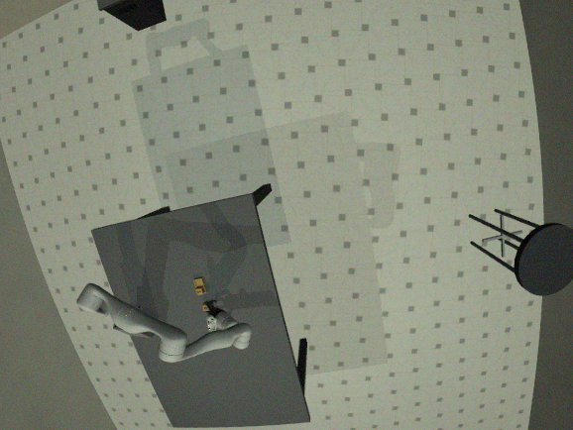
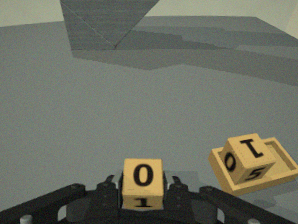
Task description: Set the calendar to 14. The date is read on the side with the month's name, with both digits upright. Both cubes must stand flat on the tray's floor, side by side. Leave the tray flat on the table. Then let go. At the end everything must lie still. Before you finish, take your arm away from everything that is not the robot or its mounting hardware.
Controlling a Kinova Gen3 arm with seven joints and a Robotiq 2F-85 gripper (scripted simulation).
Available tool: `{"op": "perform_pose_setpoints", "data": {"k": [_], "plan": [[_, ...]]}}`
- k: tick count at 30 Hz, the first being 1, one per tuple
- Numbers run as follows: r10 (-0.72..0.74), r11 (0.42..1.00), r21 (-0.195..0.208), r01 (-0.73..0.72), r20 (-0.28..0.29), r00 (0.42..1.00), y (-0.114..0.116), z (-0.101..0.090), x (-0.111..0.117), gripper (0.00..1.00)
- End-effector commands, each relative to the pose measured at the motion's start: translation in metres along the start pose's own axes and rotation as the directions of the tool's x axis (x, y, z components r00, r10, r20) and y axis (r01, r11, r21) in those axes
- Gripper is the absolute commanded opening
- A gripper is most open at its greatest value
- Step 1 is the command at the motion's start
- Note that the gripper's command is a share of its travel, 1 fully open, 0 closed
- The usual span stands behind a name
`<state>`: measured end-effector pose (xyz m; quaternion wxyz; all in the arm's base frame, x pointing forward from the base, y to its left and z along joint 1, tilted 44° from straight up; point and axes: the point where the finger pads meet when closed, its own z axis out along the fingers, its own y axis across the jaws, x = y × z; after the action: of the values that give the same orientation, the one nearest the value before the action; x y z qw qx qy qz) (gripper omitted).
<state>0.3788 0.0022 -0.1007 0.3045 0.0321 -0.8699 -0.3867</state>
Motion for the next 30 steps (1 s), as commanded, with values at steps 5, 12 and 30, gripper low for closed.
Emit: {"op": "perform_pose_setpoints", "data": {"k": [5,12,30], "plan": [[0.0,1.0,0.001,0.0,0.002,1.0,-0.0003,-0.0011,0.0001,0.28],[0.0,1.0,0.001,0.0,0.002,1.0,-0.0003,-0.0011,0.0001,0.28],[0.0,1.0,0.001,0.0,0.002,1.0,-0.0003,-0.0011,0.0001,0.4]]}}
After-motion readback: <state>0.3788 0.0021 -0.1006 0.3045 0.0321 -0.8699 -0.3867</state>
